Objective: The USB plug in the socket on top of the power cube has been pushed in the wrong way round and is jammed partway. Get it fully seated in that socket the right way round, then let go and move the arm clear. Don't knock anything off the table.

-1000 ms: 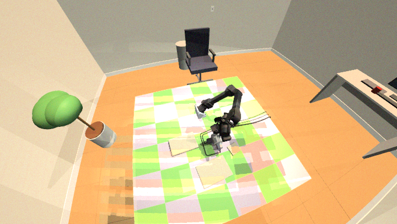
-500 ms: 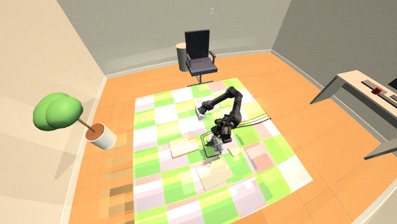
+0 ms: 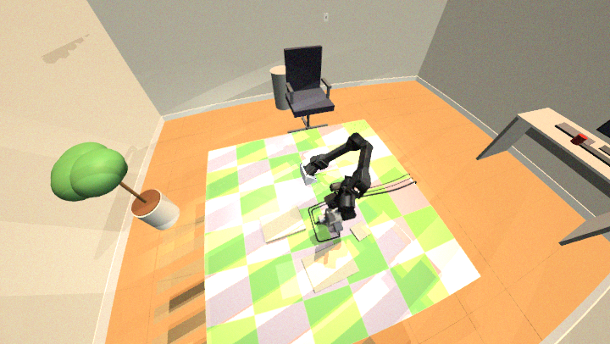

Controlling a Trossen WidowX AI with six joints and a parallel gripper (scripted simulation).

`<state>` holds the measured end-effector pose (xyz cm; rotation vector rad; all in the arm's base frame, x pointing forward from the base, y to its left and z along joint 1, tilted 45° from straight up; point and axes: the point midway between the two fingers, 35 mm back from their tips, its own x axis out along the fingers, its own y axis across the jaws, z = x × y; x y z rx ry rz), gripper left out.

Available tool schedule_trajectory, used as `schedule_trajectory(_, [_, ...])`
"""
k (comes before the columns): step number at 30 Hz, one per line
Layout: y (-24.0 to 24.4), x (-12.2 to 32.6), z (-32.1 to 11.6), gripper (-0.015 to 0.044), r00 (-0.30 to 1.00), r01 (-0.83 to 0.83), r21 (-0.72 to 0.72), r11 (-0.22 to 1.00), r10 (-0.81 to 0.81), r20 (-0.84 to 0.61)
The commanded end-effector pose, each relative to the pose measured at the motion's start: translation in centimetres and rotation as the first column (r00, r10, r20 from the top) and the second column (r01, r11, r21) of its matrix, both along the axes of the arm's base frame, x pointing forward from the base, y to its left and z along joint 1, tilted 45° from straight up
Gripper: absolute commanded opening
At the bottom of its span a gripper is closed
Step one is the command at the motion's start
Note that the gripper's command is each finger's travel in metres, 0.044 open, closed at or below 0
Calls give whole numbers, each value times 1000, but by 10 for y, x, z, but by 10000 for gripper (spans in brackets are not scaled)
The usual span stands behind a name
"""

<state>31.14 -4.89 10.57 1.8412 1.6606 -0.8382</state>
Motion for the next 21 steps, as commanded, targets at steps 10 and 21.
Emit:
schedule_trajectory(10, [1,0,-2,0,1000,2,-1,1000,-2,-2])
schedule_trajectory(21, [2,0,-3,0,1000,2,-1,1000,-2,-2])
